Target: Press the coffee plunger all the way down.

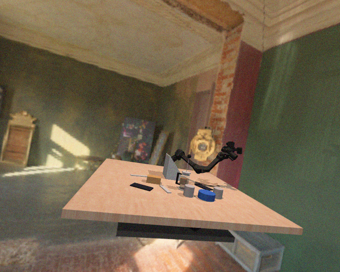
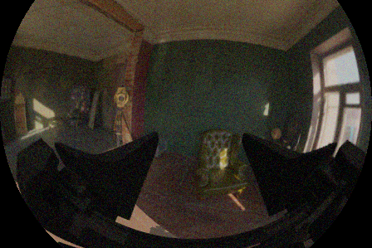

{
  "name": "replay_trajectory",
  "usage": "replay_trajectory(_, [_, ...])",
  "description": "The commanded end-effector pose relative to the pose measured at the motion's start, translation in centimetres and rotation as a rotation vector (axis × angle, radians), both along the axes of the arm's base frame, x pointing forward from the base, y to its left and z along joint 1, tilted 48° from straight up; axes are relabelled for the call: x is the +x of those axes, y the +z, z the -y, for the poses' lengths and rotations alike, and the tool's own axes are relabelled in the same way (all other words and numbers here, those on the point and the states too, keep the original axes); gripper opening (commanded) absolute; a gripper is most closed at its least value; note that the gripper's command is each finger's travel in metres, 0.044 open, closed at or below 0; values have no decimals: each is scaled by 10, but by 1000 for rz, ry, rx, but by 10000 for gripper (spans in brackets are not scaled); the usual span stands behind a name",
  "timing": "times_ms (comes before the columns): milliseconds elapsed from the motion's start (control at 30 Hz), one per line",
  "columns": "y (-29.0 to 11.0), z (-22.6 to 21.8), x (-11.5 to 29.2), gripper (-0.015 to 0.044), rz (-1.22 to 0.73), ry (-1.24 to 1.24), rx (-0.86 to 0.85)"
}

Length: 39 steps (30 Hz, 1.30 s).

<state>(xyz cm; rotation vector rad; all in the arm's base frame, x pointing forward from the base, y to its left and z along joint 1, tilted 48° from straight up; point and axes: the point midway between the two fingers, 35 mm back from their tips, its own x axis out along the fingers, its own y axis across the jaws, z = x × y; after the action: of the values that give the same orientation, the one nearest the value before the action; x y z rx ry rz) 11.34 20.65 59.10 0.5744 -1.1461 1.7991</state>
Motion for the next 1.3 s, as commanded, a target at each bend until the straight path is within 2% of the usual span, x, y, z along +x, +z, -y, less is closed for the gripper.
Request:
replay_trajectory(0, [0, 1, -1, 426, 0, 4, 1])
replay_trajectory(100, [5, 7, -9, 440, -16, 45, 16])
replay_trajectory(233, [20, 37, -50, 440, -24, 207, 83])
replay_trajectory(433, [32, 103, -109, 440, -18, 510, 194])
replay_trajectory(700, [23, 229, -166, 440, 38, 1039, 345])
replay_trajectory(1000, [-26, 368, -170, 440, 216, 1619, 471])
replay_trajectory(1267, [-84, 453, -125, 440, 424, 2074, 565])
